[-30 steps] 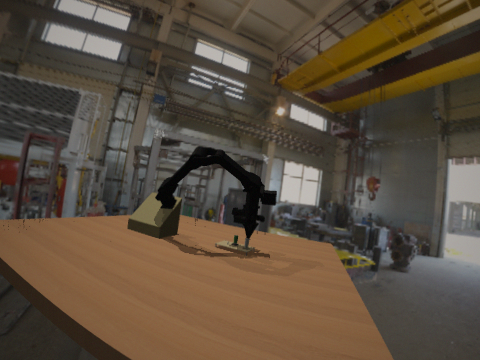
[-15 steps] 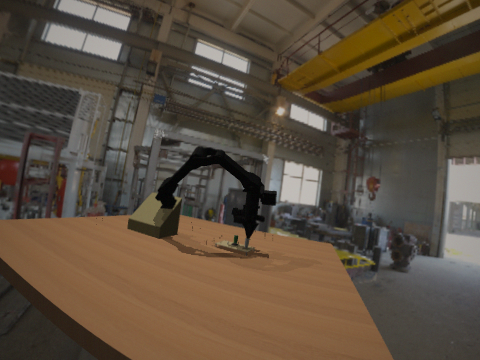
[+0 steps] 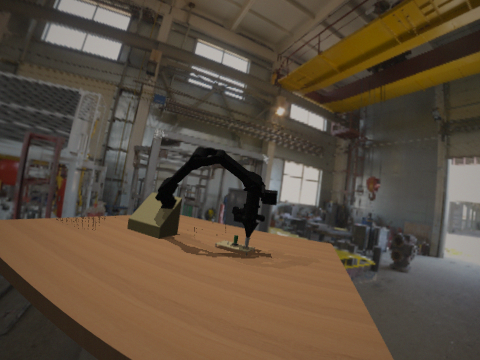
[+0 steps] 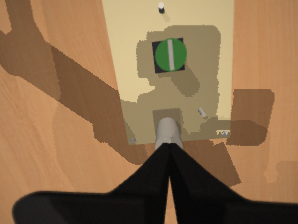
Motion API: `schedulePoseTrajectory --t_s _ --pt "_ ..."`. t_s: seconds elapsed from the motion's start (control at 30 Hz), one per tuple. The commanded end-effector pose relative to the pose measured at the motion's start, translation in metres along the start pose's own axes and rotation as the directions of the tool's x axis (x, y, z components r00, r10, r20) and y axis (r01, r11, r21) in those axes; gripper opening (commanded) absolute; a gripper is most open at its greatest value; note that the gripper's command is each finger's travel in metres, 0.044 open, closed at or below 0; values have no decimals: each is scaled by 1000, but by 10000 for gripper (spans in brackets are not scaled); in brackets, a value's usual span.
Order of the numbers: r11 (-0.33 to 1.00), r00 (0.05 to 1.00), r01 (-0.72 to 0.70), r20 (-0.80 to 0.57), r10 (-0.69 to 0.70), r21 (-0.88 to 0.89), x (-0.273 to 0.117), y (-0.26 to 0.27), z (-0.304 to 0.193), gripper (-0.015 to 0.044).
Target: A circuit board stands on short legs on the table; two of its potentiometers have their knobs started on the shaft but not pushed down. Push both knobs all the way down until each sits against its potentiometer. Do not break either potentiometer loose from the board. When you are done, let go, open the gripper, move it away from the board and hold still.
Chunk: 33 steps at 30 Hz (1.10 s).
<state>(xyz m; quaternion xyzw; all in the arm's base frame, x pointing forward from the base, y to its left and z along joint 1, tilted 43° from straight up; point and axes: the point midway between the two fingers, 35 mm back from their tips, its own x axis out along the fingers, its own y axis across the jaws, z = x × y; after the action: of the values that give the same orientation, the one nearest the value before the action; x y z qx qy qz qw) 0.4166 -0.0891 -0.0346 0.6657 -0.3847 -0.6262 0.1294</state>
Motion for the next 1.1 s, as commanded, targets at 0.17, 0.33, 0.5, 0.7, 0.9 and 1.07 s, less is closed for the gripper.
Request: schedulePoseTrajectory --t_s 0.17,0.33,0.5,0.7,0.9,1.07 --pt "1000 1000 -2 8 2 6 -12 0 0 0" --pt "1000 1000 -8 9 8 -8 -9 -1 3 52" --pt "1000 1000 -8 9 8 -8 -9 -1 3 184" --pt "1000 1000 6 10 -6 8 -20 -1 34 341" --pt "1000 1000 9 14 -9 7 -32 9 97 440" --pt "1000 1000 4 16 -4 1 -34 24 152 440"
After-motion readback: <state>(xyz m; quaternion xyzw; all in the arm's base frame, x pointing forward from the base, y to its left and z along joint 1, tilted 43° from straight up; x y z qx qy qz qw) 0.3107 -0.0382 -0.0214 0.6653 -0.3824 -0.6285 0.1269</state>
